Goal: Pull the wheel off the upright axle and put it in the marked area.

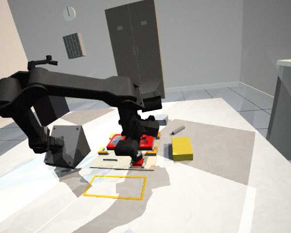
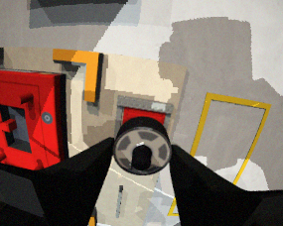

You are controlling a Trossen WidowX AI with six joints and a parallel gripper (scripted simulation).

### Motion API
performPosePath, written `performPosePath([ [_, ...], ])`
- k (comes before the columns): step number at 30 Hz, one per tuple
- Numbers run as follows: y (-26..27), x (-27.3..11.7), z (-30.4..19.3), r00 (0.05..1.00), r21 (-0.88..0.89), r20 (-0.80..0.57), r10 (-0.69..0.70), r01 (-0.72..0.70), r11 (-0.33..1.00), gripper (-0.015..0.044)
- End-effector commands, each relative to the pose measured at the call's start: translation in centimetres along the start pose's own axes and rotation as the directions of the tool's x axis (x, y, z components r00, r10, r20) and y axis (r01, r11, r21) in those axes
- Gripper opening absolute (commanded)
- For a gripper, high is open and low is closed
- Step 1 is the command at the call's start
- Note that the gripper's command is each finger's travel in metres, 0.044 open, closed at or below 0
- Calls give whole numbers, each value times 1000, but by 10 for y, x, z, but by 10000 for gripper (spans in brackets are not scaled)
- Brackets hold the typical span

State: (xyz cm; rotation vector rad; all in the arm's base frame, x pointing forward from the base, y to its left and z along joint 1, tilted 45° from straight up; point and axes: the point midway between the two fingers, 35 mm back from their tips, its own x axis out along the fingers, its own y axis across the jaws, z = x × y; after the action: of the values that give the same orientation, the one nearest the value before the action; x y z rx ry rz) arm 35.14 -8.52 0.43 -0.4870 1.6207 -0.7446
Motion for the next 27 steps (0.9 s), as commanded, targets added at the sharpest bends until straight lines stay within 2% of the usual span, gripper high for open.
performPosePath([
  [1,1,-4,1,1000,2,5,3,-3,1000,0],
  [27,1,-13,1,1000,0,8,2,-2,1000,0],
])
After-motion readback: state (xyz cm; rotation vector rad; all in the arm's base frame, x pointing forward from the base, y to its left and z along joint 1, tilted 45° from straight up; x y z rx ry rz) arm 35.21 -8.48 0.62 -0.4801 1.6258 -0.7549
